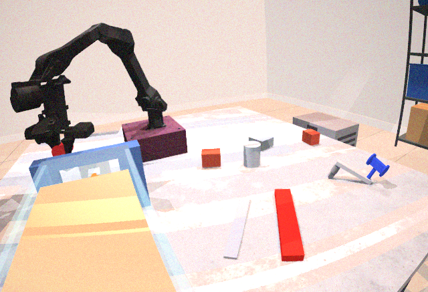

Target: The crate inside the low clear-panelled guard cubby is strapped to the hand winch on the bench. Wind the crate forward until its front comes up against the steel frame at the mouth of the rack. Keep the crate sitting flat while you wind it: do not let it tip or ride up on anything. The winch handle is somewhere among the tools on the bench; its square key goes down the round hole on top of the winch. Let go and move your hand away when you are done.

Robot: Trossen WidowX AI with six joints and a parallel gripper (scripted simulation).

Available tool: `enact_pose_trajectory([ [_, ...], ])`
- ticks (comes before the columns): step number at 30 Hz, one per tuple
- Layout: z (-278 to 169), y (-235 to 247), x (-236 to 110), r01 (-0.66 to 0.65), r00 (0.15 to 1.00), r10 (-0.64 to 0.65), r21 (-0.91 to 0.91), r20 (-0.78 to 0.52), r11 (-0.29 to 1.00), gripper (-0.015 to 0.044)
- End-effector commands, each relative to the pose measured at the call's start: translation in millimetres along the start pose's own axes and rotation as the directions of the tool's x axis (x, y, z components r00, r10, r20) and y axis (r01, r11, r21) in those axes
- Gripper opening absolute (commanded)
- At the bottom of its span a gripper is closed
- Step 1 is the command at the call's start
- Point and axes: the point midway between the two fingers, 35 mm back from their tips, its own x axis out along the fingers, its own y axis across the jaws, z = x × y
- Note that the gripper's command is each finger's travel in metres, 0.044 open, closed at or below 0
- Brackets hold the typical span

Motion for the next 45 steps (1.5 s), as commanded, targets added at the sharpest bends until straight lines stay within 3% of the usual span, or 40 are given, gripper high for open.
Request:
enact_pose_trajectory([
  [1, 6.5, 28.1, 1.5, -0.061, 0.998, 0.061, -0.043, -0.005, 0.997, 0.0],
  [45, 7.0, 50.5, 0.4, -0.063, 0.998, 0.063, -0.042, -0.005, 0.997, 0.0],
])
